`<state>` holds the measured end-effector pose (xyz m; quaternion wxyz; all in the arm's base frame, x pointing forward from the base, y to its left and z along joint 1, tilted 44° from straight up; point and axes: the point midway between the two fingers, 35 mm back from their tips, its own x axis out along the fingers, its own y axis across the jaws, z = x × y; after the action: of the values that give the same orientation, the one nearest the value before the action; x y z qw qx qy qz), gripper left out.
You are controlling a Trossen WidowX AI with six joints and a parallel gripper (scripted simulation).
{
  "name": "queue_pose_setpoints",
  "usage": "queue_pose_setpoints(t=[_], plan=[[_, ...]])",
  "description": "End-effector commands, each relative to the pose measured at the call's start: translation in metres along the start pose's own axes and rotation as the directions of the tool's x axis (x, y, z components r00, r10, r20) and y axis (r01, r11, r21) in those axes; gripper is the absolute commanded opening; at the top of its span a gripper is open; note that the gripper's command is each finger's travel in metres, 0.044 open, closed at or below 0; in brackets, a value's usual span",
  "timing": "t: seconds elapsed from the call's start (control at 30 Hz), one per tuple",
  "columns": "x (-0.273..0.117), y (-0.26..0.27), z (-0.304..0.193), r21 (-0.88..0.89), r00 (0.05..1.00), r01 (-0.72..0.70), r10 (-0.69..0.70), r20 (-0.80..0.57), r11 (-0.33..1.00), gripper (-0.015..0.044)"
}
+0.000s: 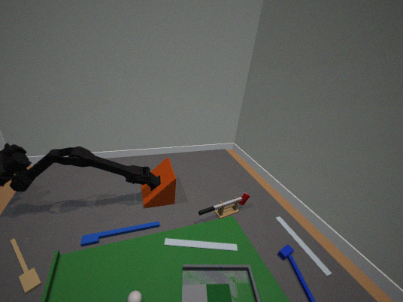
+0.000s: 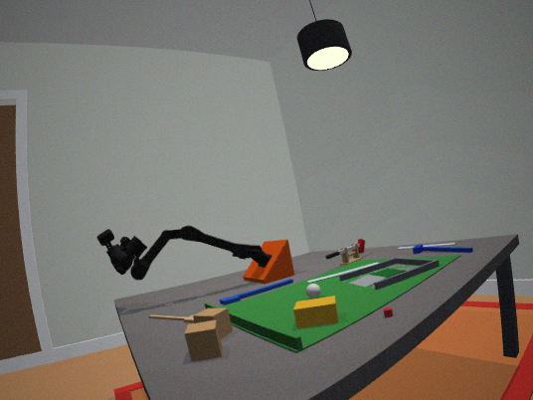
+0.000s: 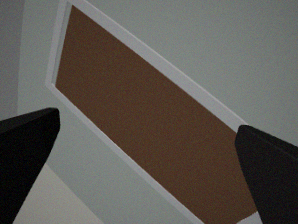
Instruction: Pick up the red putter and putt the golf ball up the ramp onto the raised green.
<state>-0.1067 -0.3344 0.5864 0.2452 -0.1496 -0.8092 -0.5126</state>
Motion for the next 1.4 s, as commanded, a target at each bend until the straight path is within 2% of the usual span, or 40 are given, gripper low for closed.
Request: queue_pose_setpoints(t=[0.0,0.03,0.3,0.6,0.97,1.37], plan=[[-0.001,0.000,-0.002,-0.004,1.000,0.001,-0.001,-0.006,1.000,0.0426],[-0.005,0.000,-0.006,-0.015,1.000,0.005,-0.005,-0.025,1.000,0.0440],[-0.083,0.003,-0.074,-0.187,0.946,0.001,-0.061,-0.318,0.982,0.0440],[-0.198,0.017,-0.127,-0.297,0.775,-0.130,-0.090,-0.625,0.946,0.0440],[-0.358,0.050,-0.145,-0.297,0.425,-0.429,-0.100,-0.900,0.853,0.0440],[-0.528,0.092,-0.097,-0.033,-0.029,-0.723,-0.077,-0.997,0.691,0.0440]])
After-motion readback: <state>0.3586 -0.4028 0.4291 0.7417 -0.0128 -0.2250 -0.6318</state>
